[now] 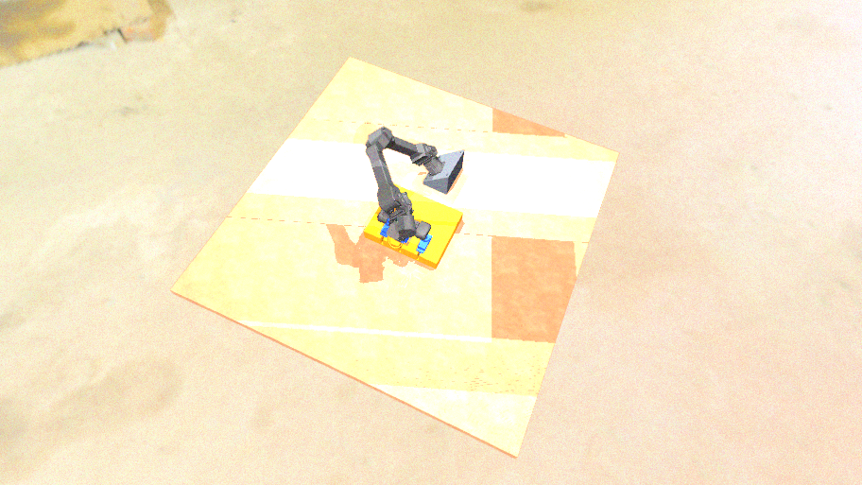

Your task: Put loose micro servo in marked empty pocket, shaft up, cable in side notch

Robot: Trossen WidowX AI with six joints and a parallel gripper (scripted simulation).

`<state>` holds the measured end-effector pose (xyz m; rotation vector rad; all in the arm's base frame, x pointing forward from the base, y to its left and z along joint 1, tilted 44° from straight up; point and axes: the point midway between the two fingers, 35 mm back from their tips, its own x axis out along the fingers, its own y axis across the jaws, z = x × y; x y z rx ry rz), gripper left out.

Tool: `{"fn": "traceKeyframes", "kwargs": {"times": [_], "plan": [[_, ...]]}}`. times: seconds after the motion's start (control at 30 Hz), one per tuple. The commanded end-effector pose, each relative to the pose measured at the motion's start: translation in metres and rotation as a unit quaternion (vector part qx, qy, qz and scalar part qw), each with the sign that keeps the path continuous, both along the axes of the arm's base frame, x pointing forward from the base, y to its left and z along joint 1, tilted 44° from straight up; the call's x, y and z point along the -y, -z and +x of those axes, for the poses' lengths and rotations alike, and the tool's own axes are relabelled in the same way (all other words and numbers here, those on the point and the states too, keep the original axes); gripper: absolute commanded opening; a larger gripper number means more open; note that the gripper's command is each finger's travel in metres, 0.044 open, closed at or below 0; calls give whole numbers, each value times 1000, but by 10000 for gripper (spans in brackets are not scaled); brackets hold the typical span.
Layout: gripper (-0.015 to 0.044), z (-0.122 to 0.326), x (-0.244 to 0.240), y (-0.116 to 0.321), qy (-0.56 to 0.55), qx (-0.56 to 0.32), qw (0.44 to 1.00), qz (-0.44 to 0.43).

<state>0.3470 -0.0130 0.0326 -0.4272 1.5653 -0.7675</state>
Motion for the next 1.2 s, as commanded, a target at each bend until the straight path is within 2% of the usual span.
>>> {"fn": "traceKeyframes", "kwargs": {"times": [0.0,0.97,1.17], "plan": [[0,0,4,2,-1,2,1000,-1],[0,-5,24,24,-1,2,1000,-2],[157,-5,23,23,-1,2,1000,-1]]}}
